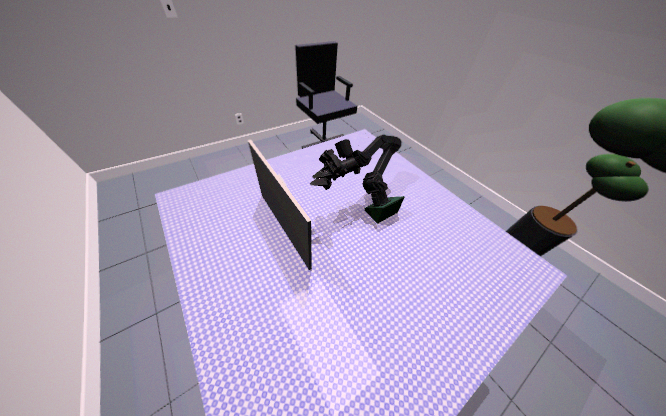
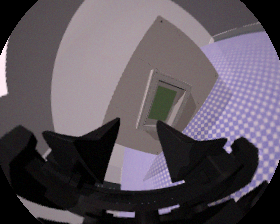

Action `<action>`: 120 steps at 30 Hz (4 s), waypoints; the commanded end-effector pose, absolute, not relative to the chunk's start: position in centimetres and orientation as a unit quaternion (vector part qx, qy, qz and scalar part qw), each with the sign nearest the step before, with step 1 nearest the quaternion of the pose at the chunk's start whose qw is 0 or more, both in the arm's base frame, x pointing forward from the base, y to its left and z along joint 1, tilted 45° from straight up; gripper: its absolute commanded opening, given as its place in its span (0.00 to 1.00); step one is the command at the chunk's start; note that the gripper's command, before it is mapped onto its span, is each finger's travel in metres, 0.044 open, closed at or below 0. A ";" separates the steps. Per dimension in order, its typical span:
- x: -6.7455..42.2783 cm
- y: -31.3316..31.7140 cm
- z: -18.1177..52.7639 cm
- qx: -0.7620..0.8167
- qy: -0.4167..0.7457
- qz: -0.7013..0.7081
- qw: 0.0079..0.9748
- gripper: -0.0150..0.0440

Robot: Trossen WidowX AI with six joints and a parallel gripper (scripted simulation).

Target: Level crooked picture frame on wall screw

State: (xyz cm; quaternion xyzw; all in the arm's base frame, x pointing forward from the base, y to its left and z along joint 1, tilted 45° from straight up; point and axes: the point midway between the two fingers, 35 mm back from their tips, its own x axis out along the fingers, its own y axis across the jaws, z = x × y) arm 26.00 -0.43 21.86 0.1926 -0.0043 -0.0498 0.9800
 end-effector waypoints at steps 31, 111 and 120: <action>24.6 1.4 24.1 0.185 -0.011 -0.048 0.981 0.69; 23.8 -2.5 20.4 0.258 -0.017 -0.047 0.965 0.69; 23.8 -2.8 20.7 0.258 -0.017 -0.047 0.965 0.69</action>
